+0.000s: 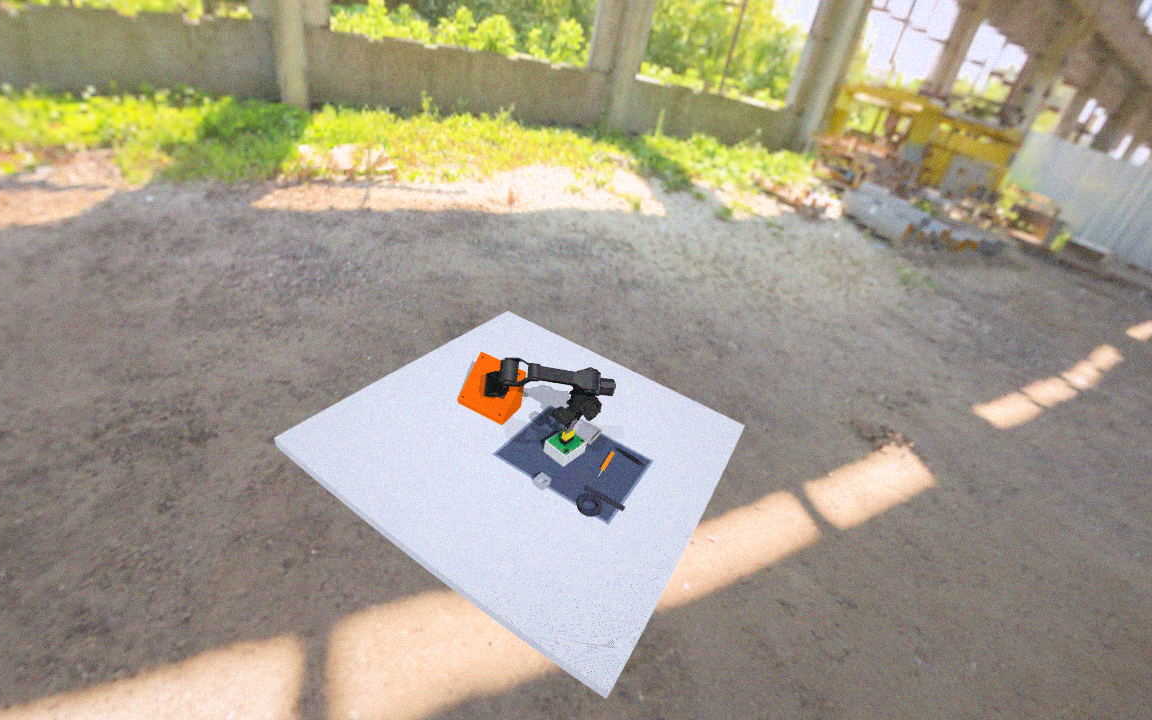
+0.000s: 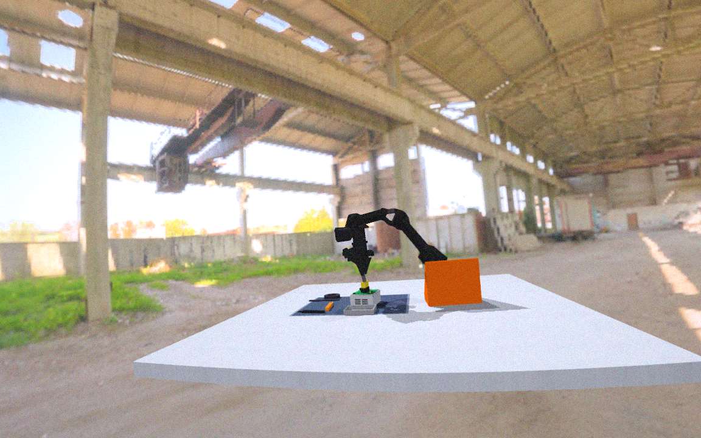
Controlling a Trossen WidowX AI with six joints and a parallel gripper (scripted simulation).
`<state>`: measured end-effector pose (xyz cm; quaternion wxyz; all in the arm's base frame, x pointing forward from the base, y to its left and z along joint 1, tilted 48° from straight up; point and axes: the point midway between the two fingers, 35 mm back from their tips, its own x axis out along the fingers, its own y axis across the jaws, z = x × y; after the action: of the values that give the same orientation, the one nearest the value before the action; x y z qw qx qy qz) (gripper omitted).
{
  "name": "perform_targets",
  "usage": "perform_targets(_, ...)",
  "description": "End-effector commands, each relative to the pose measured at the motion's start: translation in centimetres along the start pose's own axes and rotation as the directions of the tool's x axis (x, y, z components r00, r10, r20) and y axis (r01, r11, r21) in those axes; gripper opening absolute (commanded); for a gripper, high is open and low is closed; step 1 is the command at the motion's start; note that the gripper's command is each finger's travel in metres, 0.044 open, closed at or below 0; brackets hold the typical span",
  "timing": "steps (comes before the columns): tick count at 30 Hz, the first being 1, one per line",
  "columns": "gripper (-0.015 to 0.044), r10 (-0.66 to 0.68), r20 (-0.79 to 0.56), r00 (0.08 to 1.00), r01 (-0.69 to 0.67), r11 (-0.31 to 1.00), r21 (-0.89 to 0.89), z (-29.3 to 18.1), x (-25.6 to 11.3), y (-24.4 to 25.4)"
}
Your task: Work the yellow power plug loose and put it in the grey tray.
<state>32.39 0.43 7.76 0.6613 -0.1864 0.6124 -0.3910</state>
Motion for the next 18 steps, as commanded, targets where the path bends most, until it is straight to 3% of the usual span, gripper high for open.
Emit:
perform_targets(1,0.0000,0.023,0.035,0.999,-0.023,1.000,-0.004,0.1,-0.4,-0.1)
perform_targets(5,0.0000,0.023,0.036,0.999,-0.023,1.000,-0.004,0.1,0.6,-0.1)
perform_targets(14,0.0236,0.023,0.036,0.999,-0.023,1.000,-0.004,0.1,0.6,-0.1)
perform_targets(18,0.0252,0.023,0.036,0.999,-0.023,1.000,-0.004,0.1,0.6,-0.1)
